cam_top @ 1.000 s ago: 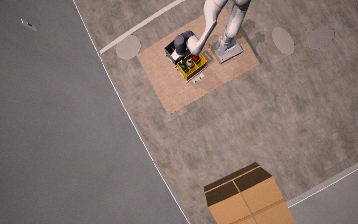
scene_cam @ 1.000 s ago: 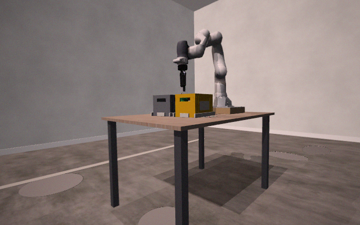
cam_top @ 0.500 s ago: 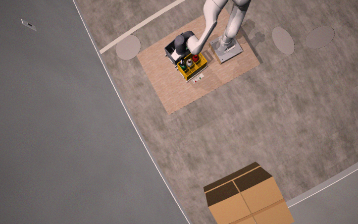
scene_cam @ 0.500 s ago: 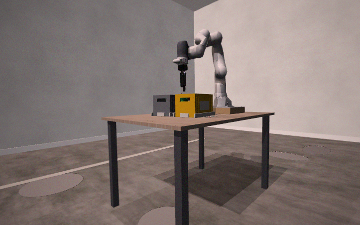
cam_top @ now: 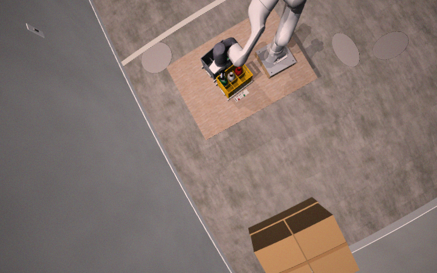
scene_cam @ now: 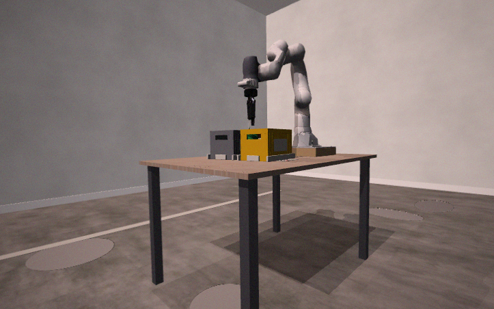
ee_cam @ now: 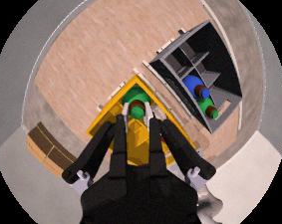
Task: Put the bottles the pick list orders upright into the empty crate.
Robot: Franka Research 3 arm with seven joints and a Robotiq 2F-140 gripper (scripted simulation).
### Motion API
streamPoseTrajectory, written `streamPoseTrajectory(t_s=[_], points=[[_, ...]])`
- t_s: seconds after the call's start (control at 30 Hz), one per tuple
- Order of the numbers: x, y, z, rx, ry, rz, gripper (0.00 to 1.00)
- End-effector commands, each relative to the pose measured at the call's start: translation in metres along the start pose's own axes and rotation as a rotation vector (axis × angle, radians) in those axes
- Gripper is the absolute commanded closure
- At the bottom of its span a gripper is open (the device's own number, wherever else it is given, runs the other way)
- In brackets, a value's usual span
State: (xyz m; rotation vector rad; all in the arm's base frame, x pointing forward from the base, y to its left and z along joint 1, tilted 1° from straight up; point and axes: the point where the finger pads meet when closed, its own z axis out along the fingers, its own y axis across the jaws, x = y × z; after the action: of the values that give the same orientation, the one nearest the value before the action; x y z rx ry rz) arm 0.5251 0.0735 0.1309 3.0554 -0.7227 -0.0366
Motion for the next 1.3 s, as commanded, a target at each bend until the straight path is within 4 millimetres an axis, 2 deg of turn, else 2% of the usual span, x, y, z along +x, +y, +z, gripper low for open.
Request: streamPoseTrajectory(t_s=[0.0,1.27], points=[[0.003,-0.002,-0.002,0.005,0.011,0.003,1.00],[0.003,-0.002,0.014,0.005,0.011,0.003,1.00]])
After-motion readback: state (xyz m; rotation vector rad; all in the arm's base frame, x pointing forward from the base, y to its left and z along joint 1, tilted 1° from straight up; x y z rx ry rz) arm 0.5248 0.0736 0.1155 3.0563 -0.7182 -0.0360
